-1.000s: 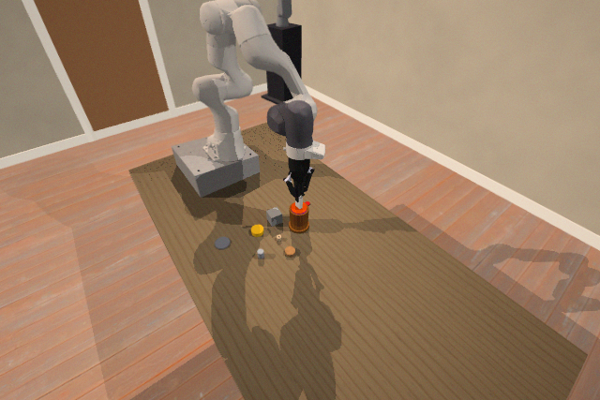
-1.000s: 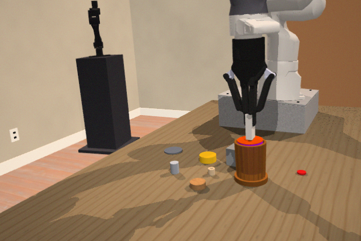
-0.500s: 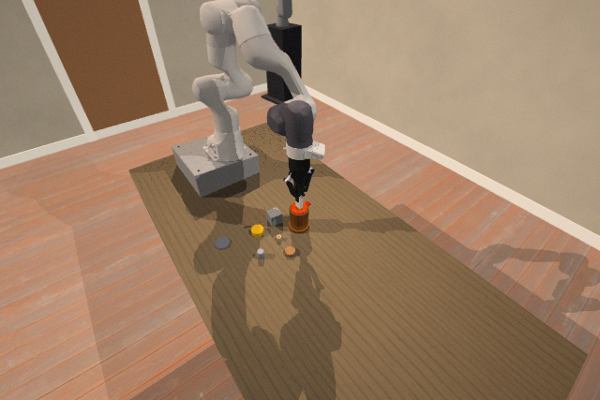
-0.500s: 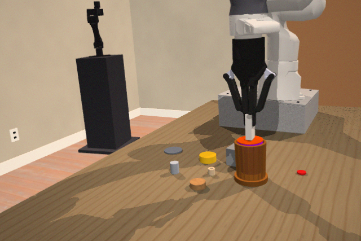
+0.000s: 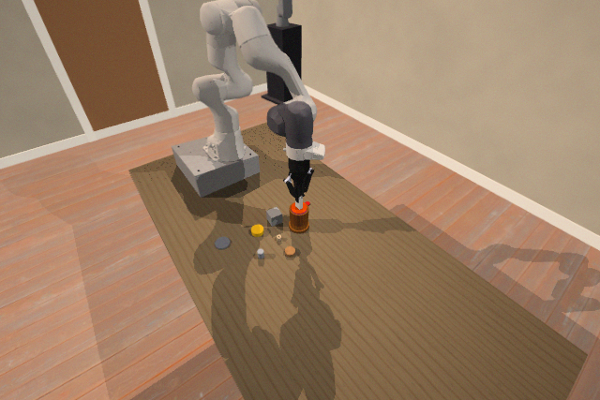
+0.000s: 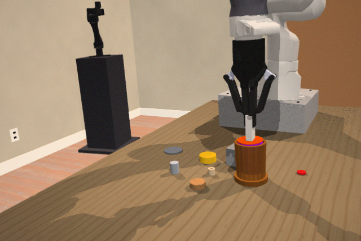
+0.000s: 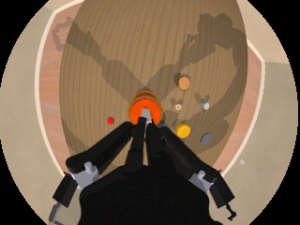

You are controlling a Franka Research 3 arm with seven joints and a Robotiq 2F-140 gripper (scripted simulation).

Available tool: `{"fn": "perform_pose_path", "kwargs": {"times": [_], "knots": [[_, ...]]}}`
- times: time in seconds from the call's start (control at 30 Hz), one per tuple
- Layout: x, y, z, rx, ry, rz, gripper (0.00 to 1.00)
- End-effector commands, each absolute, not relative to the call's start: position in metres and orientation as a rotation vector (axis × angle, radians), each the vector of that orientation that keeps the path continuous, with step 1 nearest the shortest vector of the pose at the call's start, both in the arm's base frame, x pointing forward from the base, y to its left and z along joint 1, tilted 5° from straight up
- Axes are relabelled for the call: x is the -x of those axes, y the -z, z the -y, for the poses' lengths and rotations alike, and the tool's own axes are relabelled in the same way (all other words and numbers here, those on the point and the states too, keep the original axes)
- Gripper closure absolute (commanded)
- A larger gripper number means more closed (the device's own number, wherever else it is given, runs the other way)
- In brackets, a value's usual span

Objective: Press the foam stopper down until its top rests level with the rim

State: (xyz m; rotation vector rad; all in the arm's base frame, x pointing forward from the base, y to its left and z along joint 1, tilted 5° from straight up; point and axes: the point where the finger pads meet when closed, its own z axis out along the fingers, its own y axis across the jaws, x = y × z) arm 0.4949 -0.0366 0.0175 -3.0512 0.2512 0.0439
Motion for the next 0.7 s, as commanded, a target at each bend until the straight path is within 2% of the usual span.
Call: {"fn": "perform_pose_path", "kwargs": {"times": [0.0, 0.67], "knots": [[-0.4945, -0.0155, 0.0367, 3.053, -0.042, -0.258, 1.0], [-0.4912, -0.007, 0.0353, 3.053, -0.042, -0.258, 1.0]]}}
